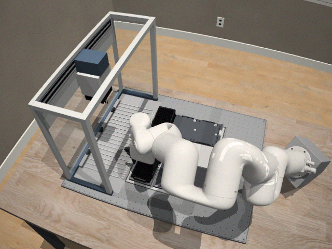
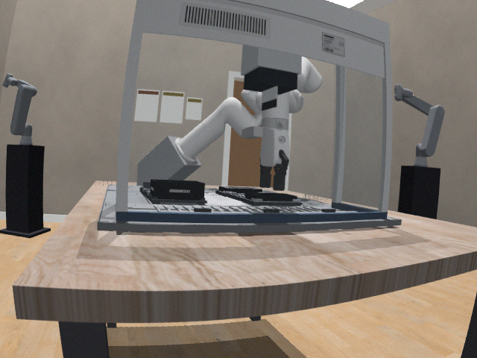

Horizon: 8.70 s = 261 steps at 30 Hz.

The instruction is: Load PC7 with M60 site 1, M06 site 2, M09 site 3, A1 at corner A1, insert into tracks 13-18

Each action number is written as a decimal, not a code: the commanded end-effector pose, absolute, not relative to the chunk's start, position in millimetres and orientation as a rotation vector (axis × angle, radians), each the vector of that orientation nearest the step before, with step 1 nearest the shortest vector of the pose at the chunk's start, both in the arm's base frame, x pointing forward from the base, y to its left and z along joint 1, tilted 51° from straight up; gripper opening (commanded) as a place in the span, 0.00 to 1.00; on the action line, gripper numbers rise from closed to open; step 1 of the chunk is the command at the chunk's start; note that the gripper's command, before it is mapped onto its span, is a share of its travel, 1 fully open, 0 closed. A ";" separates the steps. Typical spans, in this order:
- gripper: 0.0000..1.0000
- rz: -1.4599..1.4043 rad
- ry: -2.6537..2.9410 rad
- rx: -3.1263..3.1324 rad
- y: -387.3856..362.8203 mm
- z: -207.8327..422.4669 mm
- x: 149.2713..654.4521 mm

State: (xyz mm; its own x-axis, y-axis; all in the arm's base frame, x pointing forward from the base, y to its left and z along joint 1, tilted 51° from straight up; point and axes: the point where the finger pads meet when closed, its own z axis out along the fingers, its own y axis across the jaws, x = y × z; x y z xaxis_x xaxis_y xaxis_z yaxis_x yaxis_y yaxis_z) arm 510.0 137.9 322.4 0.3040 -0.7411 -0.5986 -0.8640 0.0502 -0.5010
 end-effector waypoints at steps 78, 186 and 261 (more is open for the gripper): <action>0.00 0.177 1.462 -1.711 150.3 311.7 518.3; 0.00 0.176 1.462 -1.711 101.2 357.5 488.8; 0.00 -0.413 0.357 -2.251 -37.2 260.5 476.0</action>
